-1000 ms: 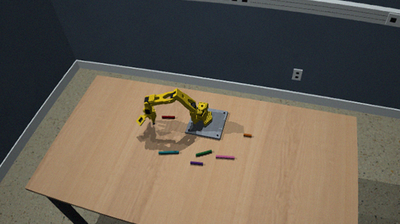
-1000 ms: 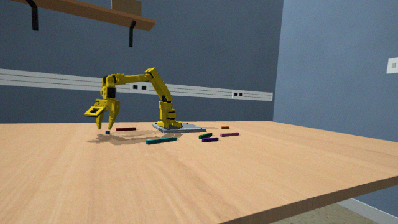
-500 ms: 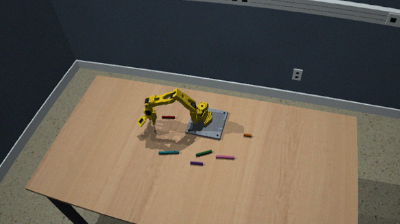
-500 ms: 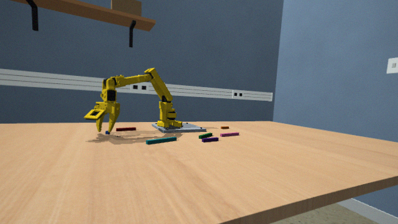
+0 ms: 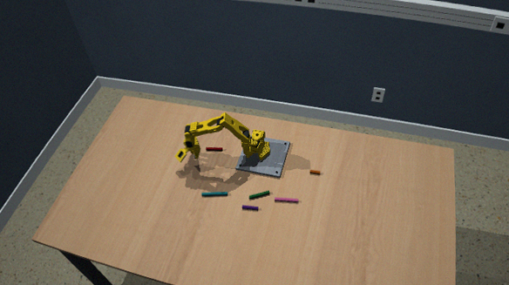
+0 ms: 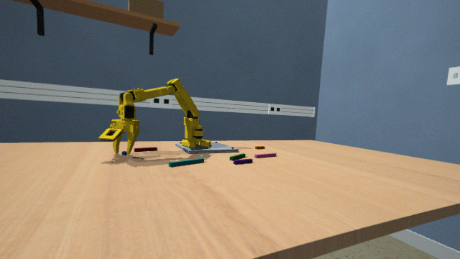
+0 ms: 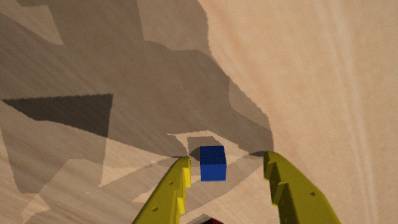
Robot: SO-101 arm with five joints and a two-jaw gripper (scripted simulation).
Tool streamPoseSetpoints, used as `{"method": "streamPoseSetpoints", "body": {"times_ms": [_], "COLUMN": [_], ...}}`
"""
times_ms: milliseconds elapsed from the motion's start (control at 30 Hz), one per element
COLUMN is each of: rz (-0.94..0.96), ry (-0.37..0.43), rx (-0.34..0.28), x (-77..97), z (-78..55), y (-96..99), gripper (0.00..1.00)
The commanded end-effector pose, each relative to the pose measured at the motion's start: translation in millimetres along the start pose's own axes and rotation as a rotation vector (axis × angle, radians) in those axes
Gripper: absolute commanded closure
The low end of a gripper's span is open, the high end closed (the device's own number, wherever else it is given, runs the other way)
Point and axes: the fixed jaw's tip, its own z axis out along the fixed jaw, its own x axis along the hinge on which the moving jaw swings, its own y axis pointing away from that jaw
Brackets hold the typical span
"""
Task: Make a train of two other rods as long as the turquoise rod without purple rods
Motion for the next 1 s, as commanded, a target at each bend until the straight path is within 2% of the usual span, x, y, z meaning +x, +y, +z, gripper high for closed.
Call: {"method": "streamPoseSetpoints", "body": {"times_ms": [0, 400, 967], "rz": [0.015, 0.015, 0.015], "ry": [0.031, 0.031, 0.031], "rx": [-0.027, -0.027, -0.027], "x": [5.9, 5.9, 5.9], "z": [8.3, 8.3, 8.3], "y": [3.2, 3.2, 3.2], "gripper": [0.81, 0.83, 0.93]}}
